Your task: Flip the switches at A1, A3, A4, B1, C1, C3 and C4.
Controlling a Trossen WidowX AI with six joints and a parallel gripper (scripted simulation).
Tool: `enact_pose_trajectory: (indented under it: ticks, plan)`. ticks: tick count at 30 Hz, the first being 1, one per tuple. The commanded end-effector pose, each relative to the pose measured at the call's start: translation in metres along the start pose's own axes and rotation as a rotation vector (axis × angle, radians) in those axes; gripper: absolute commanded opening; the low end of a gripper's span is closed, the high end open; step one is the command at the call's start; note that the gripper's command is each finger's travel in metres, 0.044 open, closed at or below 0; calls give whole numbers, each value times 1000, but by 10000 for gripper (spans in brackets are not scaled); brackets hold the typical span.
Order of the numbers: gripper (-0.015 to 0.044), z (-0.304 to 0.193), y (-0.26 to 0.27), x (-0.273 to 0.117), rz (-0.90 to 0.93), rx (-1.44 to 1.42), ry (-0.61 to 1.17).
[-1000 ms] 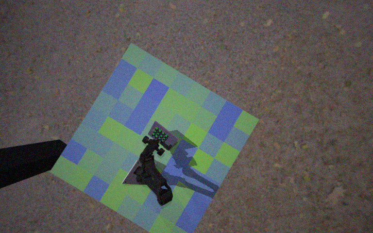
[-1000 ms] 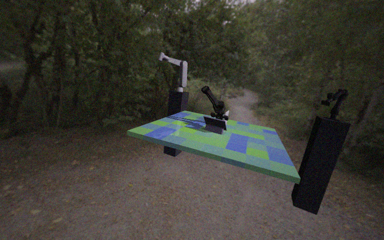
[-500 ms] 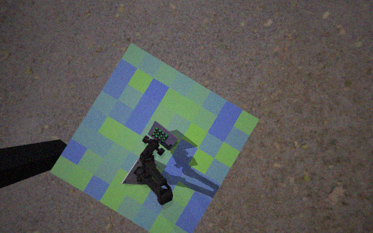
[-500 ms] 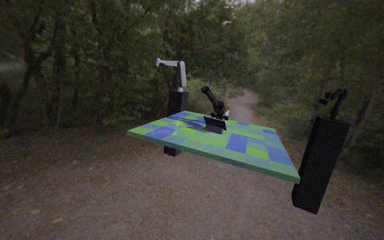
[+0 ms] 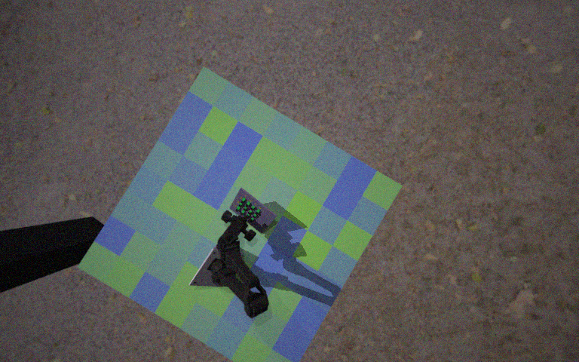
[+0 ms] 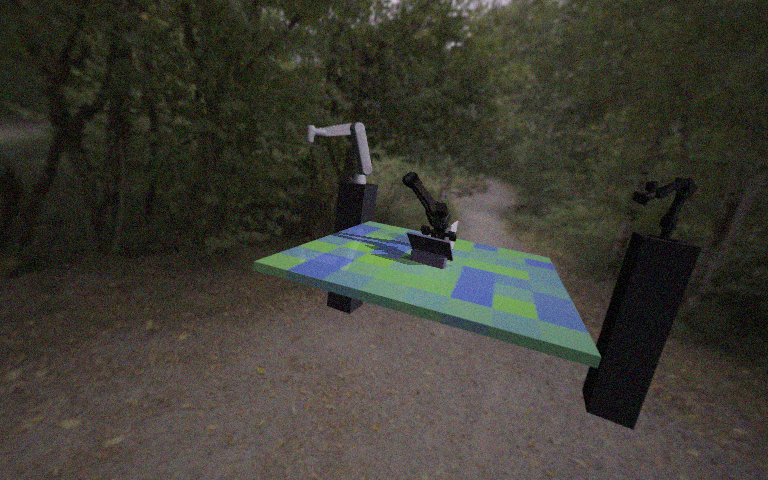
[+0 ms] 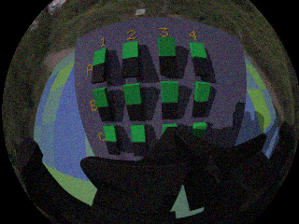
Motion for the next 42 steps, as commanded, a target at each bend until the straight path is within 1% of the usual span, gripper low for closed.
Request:
enact_pose_trajectory:
  ticks: [1, 13, 17, 22, 32, 38, 42]
  plan:
    - [0, -2, 0, 1, 3, -12, 5]
    - [0, 0, 0, 0, 1, -1, 2]
    - [0, -3, 7, -26, 16, -2, 10]
    - [0, -5, 1, -62, 11, -10, -16]
    - [0, -4, 0, -63, 11, -11, -18]
    - [0, 0, -29, -63, 10, -13, -19]
    - [0, 0, -30, -62, 10, -13, -17]
Point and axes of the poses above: the point midway between the two fingers, 35 mm back from their tips, its own x axis out along the fingers, its own y axis across the jaws, z = x × y, the point moved 2 cm from there along -x, back along the fingers, and after that the axes turned 8 degrees about x, right-handed, at the moved point
